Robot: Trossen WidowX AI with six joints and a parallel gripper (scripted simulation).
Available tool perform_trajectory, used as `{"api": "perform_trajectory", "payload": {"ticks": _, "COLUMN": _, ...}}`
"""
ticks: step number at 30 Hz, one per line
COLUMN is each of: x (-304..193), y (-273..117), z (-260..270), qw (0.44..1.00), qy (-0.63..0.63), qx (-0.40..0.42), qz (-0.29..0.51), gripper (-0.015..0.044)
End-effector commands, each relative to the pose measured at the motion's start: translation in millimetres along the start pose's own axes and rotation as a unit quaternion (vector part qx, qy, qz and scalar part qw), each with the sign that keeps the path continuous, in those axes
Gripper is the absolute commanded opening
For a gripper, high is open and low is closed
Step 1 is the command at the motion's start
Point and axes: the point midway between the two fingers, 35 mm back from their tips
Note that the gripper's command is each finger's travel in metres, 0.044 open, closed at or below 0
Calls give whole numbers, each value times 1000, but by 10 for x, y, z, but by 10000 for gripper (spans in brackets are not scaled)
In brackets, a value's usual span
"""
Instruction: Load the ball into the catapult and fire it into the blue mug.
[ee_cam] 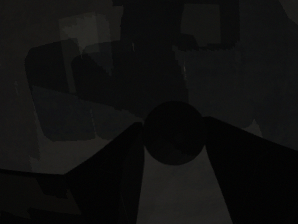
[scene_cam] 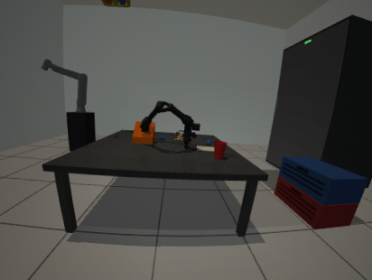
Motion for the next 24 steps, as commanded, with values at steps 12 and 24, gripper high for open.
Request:
{"api": "perform_trajectory", "payload": {"ticks": 12, "x": 109, "y": -901, "z": -34, "qw": 1000, "qy": 3, "qx": 4, "qz": -6, "gripper": 0}}
{"api": "perform_trajectory", "payload": {"ticks": 24, "x": 115, "y": -1177, "z": 91, "qw": 1000, "qy": -25, "qx": 2, "qz": 0, "gripper": 0}}
Point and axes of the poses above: the point midway between the two fingers, 35 mm back from their tips, its own y axis out along the fingers, its own z axis across the jaws, x = y × z, and after that the axes turned 3 degrees about -y, right-handed
